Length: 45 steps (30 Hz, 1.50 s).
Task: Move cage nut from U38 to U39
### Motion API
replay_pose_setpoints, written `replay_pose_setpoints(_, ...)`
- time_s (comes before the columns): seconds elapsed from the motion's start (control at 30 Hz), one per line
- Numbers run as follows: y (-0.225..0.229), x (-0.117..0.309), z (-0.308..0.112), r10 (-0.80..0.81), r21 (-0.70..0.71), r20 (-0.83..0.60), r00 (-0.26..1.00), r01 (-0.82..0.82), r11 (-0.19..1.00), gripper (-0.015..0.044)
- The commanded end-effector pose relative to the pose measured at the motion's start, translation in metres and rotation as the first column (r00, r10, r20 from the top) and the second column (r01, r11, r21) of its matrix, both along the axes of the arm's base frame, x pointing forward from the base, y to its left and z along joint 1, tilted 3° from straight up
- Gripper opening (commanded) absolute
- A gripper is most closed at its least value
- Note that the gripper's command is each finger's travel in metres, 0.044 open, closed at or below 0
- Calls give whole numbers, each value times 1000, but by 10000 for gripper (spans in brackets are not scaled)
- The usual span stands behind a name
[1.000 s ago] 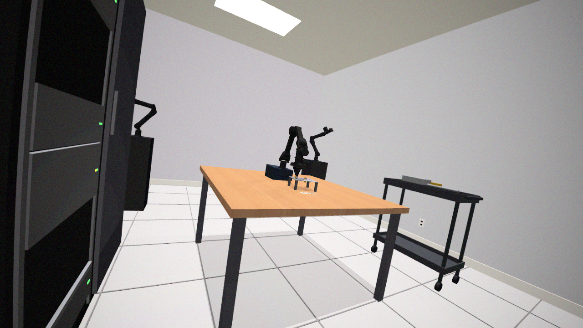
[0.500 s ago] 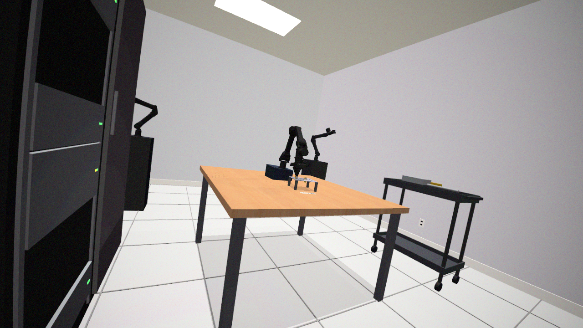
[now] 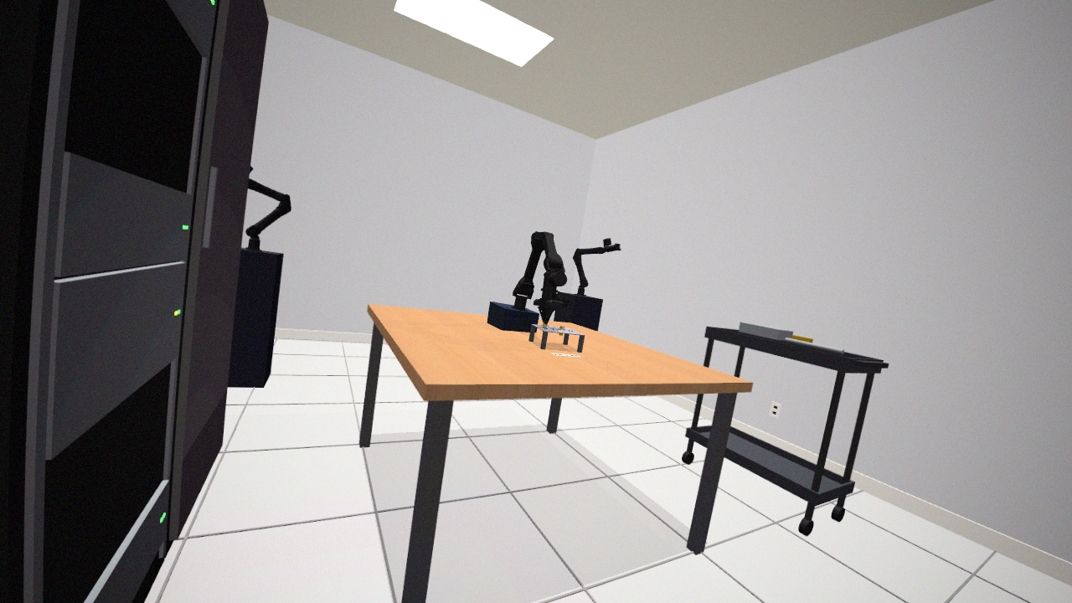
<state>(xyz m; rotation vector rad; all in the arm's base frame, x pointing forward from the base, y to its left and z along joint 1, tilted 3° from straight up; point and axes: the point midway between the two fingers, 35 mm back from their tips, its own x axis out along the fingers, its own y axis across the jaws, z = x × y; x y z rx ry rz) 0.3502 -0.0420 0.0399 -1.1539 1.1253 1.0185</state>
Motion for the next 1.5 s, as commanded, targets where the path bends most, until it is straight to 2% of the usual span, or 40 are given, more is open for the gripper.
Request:
replay_pose_setpoints(0.0,0,0,2,-4,-1,7,1000,4,1000,33)
replay_pose_setpoints(1.47,0,0,1,-6,-6,41,999,6,1000,33)
